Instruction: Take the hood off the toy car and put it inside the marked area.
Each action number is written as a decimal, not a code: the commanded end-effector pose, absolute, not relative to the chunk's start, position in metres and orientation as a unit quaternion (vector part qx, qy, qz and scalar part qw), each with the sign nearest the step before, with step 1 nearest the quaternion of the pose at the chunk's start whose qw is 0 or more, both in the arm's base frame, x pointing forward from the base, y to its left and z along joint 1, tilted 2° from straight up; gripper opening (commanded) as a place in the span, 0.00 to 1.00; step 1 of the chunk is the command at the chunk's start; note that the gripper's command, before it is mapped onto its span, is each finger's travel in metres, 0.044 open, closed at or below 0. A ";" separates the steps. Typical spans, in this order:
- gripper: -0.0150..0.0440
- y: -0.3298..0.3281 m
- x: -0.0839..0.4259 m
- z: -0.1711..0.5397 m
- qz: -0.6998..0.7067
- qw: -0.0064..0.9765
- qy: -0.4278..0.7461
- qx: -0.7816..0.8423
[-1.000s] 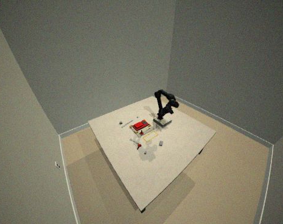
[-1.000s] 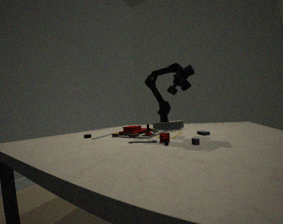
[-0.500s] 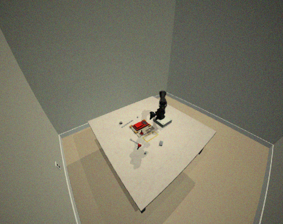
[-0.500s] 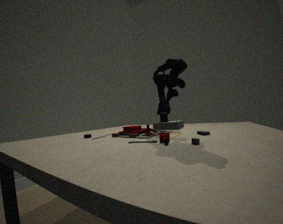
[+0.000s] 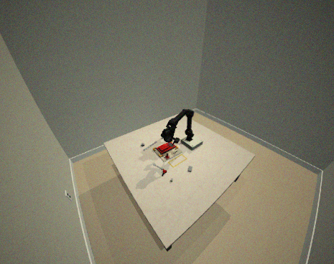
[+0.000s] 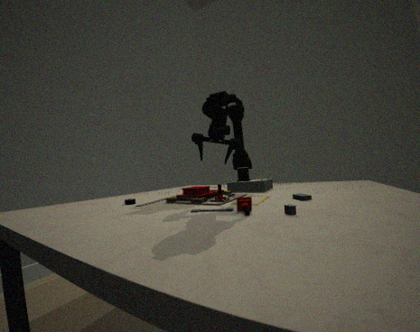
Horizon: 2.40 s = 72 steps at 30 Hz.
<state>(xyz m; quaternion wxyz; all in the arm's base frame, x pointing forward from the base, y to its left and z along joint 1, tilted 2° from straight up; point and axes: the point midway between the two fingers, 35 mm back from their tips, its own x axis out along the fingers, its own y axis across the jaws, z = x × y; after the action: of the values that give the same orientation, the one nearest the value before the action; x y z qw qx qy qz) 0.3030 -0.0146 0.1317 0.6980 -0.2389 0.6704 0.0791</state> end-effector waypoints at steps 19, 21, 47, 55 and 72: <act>1.00 -0.096 0.321 0.097 -0.031 0.715 0.698 0.006; 1.00 -0.096 0.321 0.095 -0.031 0.715 0.698 0.006; 1.00 -0.097 0.323 0.072 -0.031 0.715 0.698 0.006; 1.00 -0.097 0.323 0.064 -0.031 0.715 0.698 0.006; 1.00 -0.097 0.323 0.049 -0.031 0.715 0.698 0.006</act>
<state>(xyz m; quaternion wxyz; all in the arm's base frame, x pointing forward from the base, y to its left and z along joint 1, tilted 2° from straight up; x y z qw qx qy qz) 0.3250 -0.0980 0.0565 0.7189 0.0021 0.6944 -0.0314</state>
